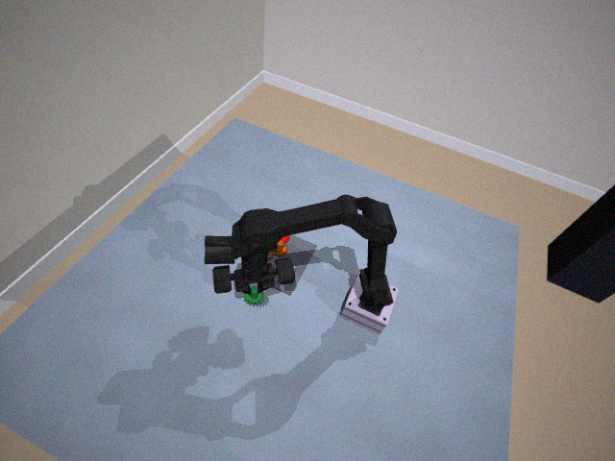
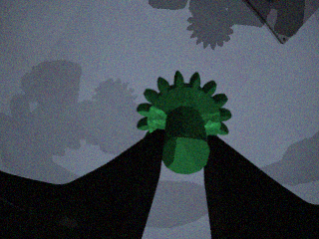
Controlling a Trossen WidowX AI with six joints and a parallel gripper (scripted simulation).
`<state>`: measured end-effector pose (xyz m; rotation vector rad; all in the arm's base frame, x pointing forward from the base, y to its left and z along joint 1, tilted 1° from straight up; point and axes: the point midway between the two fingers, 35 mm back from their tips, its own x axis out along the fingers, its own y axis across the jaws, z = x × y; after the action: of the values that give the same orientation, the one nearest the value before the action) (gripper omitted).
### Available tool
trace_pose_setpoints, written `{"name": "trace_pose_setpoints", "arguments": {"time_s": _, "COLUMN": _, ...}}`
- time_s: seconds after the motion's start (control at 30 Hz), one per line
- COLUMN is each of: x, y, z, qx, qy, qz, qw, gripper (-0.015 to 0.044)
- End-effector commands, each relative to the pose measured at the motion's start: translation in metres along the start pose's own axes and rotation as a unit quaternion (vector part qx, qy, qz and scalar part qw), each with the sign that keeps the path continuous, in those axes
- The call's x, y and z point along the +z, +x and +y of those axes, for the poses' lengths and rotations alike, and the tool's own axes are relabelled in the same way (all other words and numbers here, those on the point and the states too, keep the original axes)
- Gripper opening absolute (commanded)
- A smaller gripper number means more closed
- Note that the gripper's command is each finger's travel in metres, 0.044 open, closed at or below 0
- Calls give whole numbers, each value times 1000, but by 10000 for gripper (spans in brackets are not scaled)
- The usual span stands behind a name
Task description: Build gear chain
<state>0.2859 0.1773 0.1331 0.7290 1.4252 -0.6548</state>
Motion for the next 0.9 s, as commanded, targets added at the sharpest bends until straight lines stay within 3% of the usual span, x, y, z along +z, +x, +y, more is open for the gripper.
{"name": "trace_pose_setpoints", "arguments": {"time_s": 0.0, "x": 0, "y": -13, "z": -4, "qx": -1, "qy": 3, "qz": -1, "qw": 1000, "gripper": 0}}
{"name": "trace_pose_setpoints", "arguments": {"time_s": 0.87, "x": 55, "y": 10, "z": 1, "qx": -2, "qy": 8, "qz": -6, "qw": 1000, "gripper": 0}}
